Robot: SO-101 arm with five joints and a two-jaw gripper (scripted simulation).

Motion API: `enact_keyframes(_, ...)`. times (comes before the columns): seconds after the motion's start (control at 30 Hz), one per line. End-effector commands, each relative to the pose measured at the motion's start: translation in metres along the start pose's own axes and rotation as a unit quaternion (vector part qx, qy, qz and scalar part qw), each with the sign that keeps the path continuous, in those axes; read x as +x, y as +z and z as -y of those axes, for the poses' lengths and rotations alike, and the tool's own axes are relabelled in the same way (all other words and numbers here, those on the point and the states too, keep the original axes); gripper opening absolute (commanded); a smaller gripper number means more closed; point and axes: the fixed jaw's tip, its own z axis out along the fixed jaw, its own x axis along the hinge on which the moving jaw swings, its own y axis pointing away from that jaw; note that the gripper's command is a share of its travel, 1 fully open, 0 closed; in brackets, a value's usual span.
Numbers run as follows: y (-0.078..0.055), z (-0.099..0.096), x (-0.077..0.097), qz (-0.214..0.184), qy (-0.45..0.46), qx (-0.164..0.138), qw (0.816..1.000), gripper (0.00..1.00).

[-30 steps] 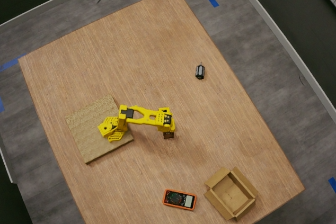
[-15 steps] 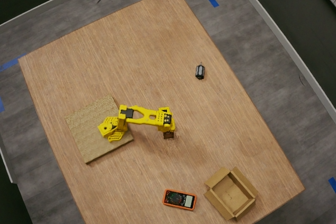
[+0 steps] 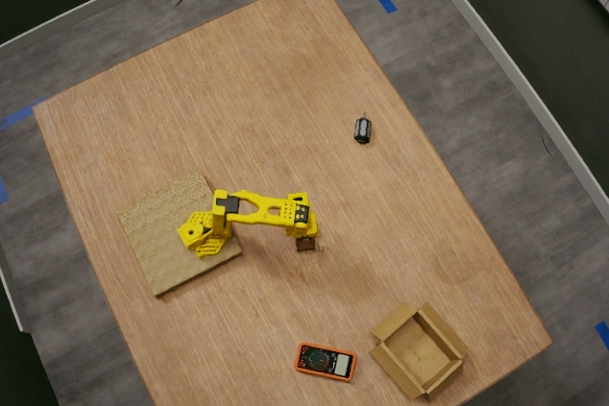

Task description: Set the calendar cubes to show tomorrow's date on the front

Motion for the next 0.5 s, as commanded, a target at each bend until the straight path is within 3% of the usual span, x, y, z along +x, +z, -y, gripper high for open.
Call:
enact_keyframes(0.0,-0.005,0.003,-0.002,-0.002,0.001,0.012,1.0,0.0)
enact_keyframes(0.23,-0.005,0.005,-0.015,-0.002,-0.032,0.012,0.999,0.0)
enact_keyframes(0.47,-0.005,0.006,-0.067,-0.002,-0.163,0.011,0.987,0.0)
